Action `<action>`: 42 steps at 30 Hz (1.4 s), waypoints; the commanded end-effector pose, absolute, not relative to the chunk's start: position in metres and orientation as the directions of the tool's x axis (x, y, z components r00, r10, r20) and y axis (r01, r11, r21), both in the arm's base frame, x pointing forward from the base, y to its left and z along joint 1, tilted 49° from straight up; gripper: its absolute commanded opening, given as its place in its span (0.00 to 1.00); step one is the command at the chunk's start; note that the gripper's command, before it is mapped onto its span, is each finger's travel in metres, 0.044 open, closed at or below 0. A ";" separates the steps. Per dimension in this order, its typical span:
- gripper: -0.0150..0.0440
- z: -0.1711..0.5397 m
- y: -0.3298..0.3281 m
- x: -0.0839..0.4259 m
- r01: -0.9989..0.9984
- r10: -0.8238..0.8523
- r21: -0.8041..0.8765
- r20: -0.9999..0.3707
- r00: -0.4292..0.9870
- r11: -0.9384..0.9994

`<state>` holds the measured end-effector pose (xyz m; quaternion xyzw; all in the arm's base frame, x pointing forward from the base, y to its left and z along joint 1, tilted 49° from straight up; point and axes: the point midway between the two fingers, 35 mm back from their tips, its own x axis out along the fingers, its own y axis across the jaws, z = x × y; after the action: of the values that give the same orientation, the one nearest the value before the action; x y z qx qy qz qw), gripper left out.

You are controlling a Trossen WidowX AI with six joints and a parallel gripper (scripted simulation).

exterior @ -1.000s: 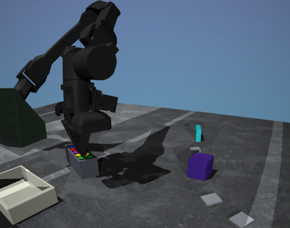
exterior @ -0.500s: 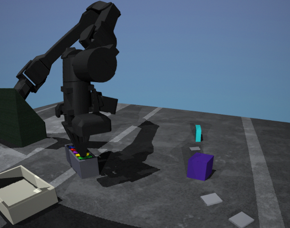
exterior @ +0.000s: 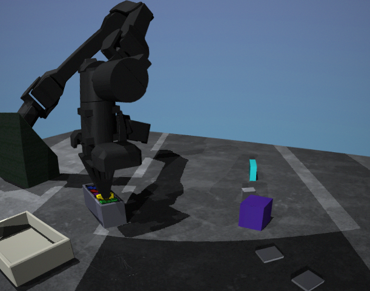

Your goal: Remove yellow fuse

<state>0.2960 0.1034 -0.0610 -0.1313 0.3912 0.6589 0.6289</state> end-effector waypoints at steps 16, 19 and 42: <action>0.25 -0.055 0.096 0.299 -0.933 0.725 0.347 -0.667 -0.173 0.097; 0.25 -0.054 0.095 0.299 -0.933 0.725 0.347 -0.667 -0.172 0.097; 0.25 -0.046 0.086 0.301 -0.932 0.726 0.348 -0.666 -0.172 0.099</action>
<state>0.3000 0.0883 -0.0473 -0.1291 0.3913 0.6580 0.6303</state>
